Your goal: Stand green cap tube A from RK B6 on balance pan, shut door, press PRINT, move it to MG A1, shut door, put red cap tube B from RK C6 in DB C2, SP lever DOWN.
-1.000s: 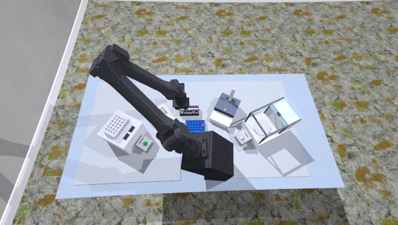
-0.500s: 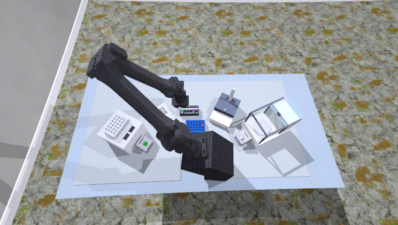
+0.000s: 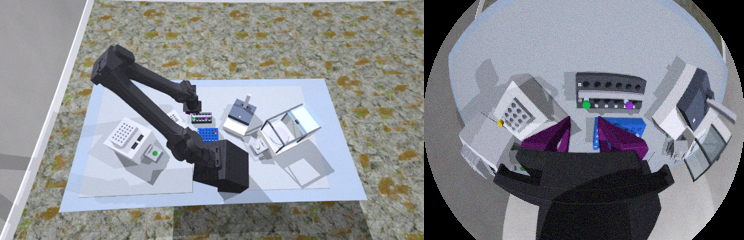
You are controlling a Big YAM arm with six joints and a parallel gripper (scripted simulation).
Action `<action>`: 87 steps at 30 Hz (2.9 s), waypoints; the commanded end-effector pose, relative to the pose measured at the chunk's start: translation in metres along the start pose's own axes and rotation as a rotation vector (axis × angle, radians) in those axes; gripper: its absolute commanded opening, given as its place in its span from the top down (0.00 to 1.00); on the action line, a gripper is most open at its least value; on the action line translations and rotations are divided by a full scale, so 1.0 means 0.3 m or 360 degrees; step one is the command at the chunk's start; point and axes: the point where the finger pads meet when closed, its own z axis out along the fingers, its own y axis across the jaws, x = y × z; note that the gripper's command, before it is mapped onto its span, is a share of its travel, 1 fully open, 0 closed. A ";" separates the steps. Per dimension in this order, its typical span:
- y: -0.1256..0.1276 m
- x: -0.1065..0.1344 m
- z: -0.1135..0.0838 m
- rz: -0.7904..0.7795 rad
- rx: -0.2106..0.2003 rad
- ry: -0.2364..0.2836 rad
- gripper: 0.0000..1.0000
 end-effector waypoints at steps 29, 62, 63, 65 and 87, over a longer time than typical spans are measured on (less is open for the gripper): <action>-0.004 0.002 -0.002 -0.0011 0.0002 0.0004 0.64; -0.005 -0.017 -0.116 -0.0004 -0.0004 -0.0027 0.70; -0.005 -0.018 -0.122 -0.0005 -0.0004 -0.0027 0.70; -0.008 -0.009 -0.132 -0.0001 -0.0002 -0.0021 0.70; -0.006 -0.010 -0.243 -0.0002 -0.0001 -0.0022 0.70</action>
